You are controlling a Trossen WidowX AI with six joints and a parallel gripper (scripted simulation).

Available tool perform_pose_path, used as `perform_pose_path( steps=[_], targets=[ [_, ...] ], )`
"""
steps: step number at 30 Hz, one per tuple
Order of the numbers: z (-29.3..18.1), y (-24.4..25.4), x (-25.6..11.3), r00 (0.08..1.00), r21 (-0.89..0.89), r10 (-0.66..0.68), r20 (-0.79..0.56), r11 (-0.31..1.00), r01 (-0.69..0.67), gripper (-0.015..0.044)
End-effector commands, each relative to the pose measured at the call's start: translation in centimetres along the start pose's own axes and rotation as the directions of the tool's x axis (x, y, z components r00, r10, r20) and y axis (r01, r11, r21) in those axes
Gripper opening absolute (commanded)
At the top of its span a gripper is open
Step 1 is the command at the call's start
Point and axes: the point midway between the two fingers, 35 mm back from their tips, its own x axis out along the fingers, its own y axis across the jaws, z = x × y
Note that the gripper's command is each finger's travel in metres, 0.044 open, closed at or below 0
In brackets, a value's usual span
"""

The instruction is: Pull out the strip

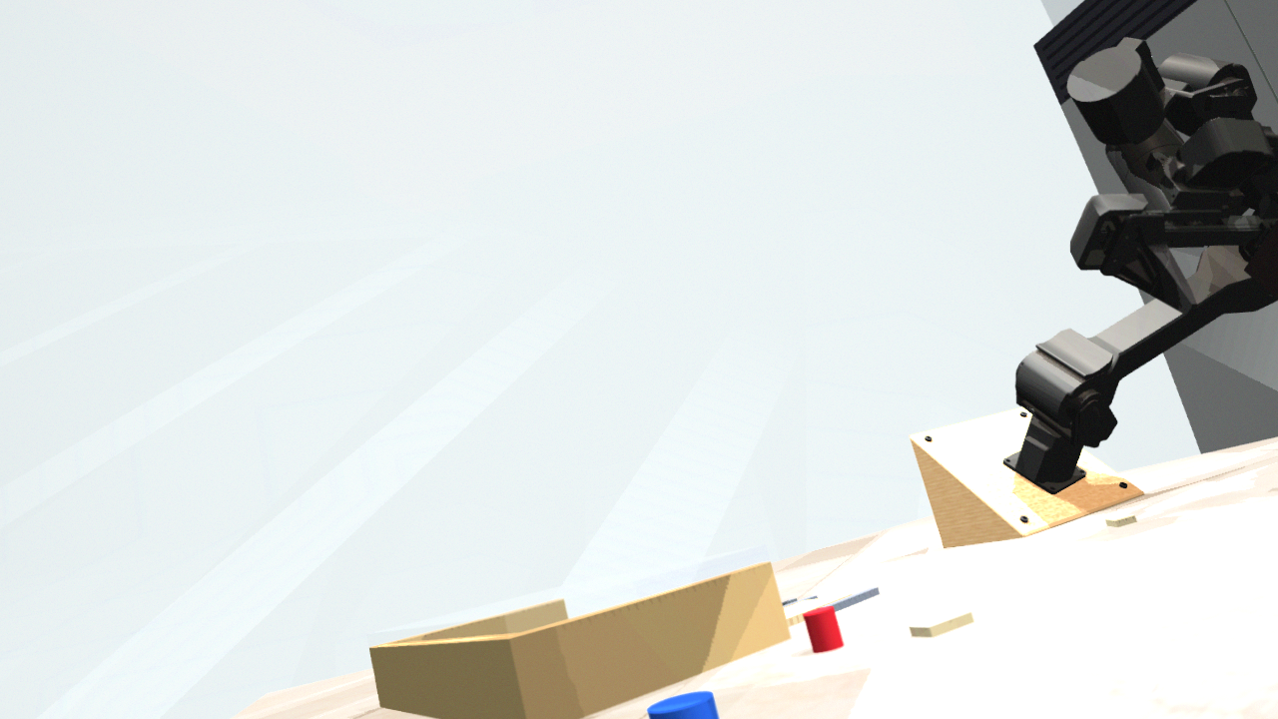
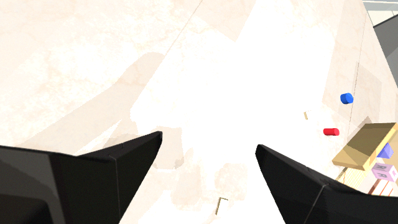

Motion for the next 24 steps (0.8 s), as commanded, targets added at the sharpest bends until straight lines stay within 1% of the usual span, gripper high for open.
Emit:
perform_pose_path(
  steps=[1,4,6,10,12,13,20,24],
  targets=[
    [0.0,-0.2,0.0,1.000,0.002,-0.002,-0.001,1.000,0.002,0.0400],
    [0.2,-2.4,0.6,0.999,0.034,-0.037,-0.011,0.999,0.037,0.0400],
    [0.1,-5.5,1.1,0.996,0.081,-0.081,-0.023,0.993,0.083,0.0400],
    [-0.3,-12.0,1.6,0.983,0.232,-0.180,-0.025,0.956,0.181,0.0400],
    [-1.2,-13.8,1.1,0.967,0.225,-0.245,-0.062,0.941,0.253,0.0400],
    [-1.6,-15.2,0.9,0.960,0.257,-0.271,-0.065,0.925,0.278,0.0400],
    [-5.1,-24.4,-0.7,0.912,0.520,-0.406,-0.056,0.768,0.374,0.0400],
    [-9.4,-29.8,-2.9,0.863,0.687,-0.502,-0.054,0.609,0.397,0.0400]
  ],
)
